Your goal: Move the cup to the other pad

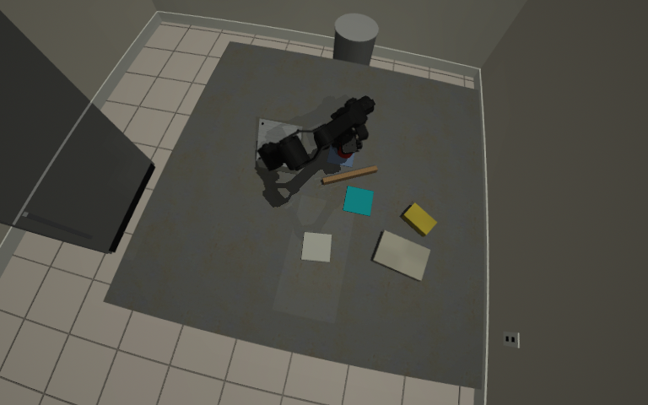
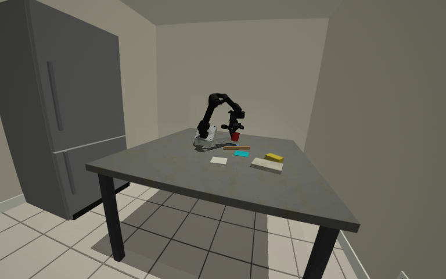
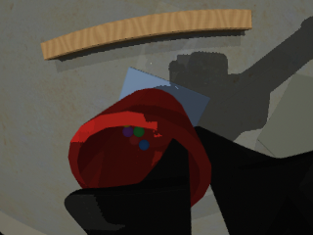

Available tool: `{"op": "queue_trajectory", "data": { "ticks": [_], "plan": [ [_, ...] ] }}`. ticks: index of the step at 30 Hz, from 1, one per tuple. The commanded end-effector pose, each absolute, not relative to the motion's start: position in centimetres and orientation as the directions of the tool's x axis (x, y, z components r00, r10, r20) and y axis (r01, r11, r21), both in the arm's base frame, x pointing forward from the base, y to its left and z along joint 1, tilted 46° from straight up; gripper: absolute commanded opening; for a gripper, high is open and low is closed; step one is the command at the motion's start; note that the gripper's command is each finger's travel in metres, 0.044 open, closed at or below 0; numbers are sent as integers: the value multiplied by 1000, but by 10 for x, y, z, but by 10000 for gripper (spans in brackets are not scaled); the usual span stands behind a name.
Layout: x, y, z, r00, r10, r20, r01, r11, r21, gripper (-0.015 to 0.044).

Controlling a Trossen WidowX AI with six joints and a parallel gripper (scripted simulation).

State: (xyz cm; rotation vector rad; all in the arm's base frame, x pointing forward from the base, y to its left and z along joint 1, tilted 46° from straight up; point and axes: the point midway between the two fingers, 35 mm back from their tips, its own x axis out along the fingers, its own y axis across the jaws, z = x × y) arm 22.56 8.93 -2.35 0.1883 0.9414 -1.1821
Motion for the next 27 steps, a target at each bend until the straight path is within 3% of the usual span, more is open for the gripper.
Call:
{"op": "queue_trajectory", "data": {
  "ticks": [1, 27],
  "plan": [
    [232, 82, -16, 63, -706, -706, 847, 411, -336, 0],
    [266, 42, 30, 63, -708, -703, 848, 409, -337, 0]
  ]
}}
